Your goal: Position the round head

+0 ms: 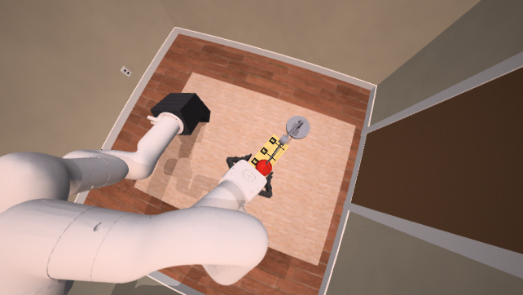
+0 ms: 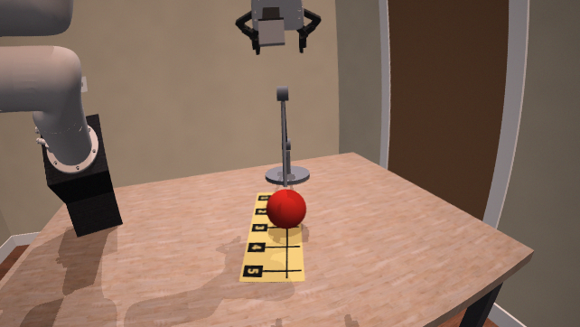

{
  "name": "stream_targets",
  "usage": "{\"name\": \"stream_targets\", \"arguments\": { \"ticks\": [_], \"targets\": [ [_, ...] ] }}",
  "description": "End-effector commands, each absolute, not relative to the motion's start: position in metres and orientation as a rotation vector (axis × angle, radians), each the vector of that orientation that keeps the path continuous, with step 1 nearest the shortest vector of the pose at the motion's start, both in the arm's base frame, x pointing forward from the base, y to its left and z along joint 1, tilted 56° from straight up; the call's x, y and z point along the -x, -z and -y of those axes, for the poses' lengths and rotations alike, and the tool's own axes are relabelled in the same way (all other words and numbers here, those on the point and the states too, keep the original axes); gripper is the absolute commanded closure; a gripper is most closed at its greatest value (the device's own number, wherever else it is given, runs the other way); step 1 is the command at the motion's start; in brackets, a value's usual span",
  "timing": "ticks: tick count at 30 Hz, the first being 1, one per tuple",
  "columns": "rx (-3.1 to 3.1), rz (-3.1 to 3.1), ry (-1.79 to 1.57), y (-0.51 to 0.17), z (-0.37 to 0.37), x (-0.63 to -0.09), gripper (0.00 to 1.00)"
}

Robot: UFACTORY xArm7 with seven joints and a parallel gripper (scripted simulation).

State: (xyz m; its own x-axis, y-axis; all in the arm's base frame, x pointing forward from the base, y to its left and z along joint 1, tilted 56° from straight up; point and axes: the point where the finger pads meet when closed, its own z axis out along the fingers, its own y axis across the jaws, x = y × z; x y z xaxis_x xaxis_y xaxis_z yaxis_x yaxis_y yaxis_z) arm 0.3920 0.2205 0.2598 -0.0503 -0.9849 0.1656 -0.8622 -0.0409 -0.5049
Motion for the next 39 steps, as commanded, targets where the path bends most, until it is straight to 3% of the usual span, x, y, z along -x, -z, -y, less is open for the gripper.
{"name": "stream_targets", "arguments": {
  "ticks": [1, 39],
  "targets": [
    [1.978, -1.981, 0.720, -0.263, -0.225, -0.390, 0.00],
    [1.978, -1.979, 0.717, -0.170, -0.318, -0.438, 0.00]
  ]
}}
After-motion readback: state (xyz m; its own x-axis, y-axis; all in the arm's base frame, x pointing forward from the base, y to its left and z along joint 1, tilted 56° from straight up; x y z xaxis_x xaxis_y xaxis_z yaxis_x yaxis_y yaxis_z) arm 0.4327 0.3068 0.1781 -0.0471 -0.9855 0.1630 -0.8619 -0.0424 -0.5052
